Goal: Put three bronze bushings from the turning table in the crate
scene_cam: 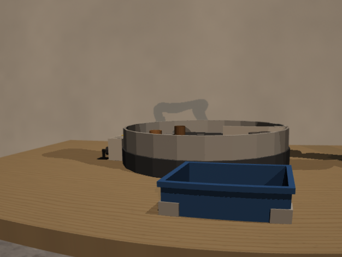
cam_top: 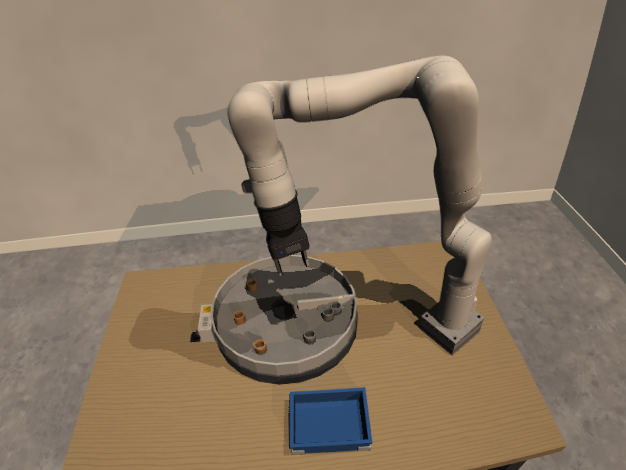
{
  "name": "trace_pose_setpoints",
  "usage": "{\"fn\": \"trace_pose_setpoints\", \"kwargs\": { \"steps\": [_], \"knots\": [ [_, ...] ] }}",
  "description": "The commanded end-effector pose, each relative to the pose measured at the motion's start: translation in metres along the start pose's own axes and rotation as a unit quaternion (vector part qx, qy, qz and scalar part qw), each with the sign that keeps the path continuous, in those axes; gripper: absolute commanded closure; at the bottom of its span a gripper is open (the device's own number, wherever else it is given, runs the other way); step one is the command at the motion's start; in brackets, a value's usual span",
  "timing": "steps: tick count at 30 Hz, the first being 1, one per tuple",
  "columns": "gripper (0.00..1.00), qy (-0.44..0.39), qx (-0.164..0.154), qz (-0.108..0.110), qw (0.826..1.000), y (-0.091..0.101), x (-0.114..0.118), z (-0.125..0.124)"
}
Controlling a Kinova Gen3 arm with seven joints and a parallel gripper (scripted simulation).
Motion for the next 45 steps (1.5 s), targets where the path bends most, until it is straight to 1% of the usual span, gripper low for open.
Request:
{"fn": "trace_pose_setpoints", "kwargs": {
  "steps": [1, 3, 15, 20, 32, 37, 45],
  "knots": [
    [0.0, 0.011, 0.031, -0.027, 0.999, 0.002, 0.003, 0.006],
    [0.0, 0.013, 0.065, -0.052, 0.996, 0.001, 0.004, 0.005],
    [0.0, 0.013, 0.065, -0.052, 0.996, 0.001, 0.004, 0.005],
    [0.0, 0.013, 0.065, -0.051, 0.996, -0.036, 0.032, -0.016],
    [0.0, 0.013, 0.065, -0.051, 0.996, -0.036, 0.032, -0.016],
    [0.0, 0.014, 0.065, -0.052, 0.996, -0.073, 0.059, -0.036],
    [0.0, 0.014, 0.065, -0.052, 0.996, -0.073, 0.059, -0.036]
  ]
}}
Point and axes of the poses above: the point where the finger pads meet when closed, its own y axis back along the fingers, its own x axis across the jaws, z = x × y, the point moved 1 cm from there along y, back along the fingers, and after that the axes turned 2 degrees about -y, right-handed, at the moved point
